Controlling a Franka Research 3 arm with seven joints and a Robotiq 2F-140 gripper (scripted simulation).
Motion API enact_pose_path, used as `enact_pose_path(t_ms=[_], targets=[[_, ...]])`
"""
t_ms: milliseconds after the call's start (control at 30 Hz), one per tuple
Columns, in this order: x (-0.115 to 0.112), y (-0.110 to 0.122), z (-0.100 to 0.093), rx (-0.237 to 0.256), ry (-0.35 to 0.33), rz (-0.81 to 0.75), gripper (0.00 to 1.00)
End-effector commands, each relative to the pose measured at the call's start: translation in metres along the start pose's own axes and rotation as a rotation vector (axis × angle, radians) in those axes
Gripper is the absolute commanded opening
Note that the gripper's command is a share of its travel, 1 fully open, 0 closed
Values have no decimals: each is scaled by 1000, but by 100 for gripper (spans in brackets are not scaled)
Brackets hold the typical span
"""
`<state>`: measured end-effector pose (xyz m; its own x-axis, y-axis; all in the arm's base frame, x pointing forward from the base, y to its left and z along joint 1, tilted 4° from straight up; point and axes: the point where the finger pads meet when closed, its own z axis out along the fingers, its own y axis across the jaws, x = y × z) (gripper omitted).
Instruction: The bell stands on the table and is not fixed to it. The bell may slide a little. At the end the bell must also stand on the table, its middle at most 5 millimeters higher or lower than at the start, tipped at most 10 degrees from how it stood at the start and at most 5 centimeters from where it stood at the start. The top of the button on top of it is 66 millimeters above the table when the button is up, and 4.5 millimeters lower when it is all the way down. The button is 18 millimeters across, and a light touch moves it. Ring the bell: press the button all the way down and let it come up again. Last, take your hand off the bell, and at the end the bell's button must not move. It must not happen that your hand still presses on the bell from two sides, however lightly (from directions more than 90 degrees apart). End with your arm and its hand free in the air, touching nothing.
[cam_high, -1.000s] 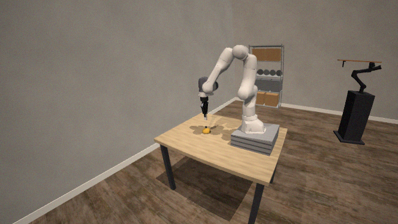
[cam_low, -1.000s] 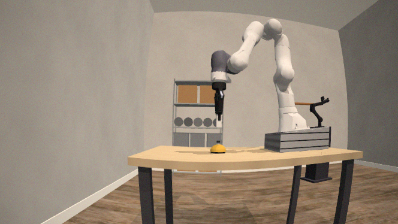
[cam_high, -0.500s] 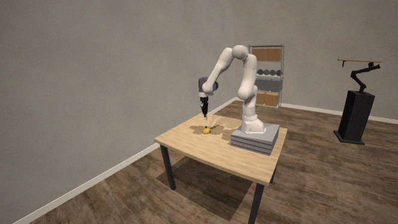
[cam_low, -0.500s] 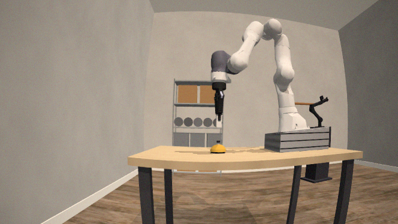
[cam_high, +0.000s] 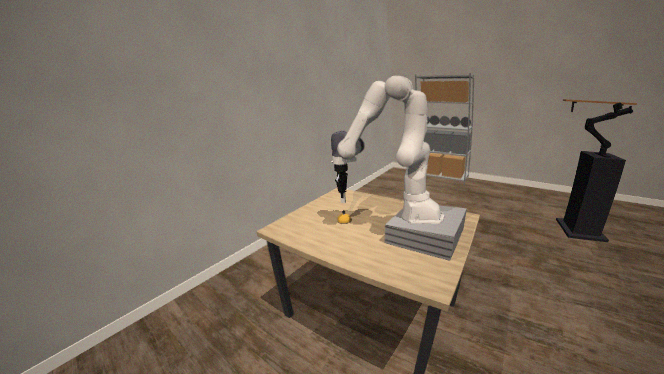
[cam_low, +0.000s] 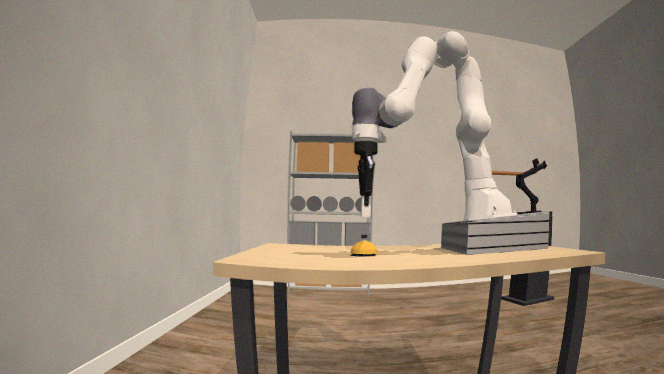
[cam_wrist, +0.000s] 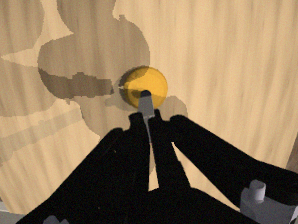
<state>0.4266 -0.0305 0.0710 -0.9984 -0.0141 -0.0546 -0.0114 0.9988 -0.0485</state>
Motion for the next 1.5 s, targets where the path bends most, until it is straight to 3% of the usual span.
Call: enact_pose_path(t_ms=[0, 833, 1467], targets=[[-1, 0, 6, 2, -6, 7, 0], [-1, 5, 45, 2, -6, 7, 0], [-1, 6, 50, 2, -6, 7, 0]])
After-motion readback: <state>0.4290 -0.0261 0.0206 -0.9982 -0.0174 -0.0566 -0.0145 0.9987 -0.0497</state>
